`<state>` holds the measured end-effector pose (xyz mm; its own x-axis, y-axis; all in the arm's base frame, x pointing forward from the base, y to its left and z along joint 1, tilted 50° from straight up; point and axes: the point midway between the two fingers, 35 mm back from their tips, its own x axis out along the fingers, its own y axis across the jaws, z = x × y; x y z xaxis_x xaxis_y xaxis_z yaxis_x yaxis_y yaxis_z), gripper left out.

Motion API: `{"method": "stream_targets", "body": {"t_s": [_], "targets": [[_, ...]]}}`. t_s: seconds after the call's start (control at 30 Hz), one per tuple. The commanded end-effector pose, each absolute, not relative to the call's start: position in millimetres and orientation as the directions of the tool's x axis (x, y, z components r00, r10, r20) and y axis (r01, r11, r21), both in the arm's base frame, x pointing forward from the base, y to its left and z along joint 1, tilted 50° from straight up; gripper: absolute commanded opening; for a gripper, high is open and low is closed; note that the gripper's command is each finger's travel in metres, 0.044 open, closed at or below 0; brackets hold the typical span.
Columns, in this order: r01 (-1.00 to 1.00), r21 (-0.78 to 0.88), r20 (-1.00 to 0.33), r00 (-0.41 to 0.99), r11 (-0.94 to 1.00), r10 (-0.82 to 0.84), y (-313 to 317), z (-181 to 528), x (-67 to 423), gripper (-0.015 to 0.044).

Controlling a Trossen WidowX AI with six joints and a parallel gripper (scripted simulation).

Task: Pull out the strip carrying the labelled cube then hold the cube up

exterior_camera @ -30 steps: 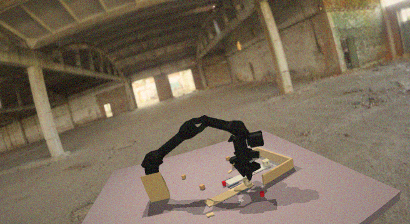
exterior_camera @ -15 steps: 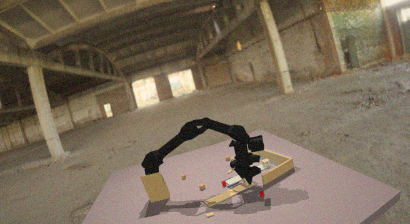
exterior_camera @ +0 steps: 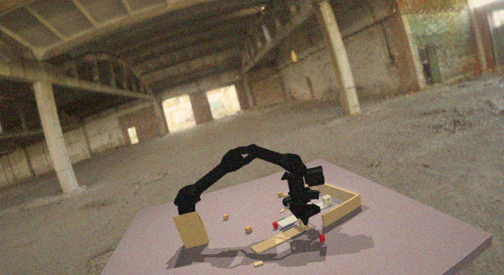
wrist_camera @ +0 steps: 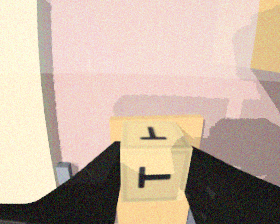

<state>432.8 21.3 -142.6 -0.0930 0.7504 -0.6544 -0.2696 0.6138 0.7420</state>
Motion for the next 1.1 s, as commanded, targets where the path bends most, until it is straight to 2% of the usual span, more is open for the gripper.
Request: {"method": "stream_targets", "body": {"t_s": [0.0,1.07], "targets": [[-0.27,0.741,-0.656,-0.089,0.615,0.75,15.7,-137.5,428.7,0.0],[-0.261,0.743,-0.654,-0.088,0.617,0.751,-8.1,-95.3,347.4,0.0]]}}
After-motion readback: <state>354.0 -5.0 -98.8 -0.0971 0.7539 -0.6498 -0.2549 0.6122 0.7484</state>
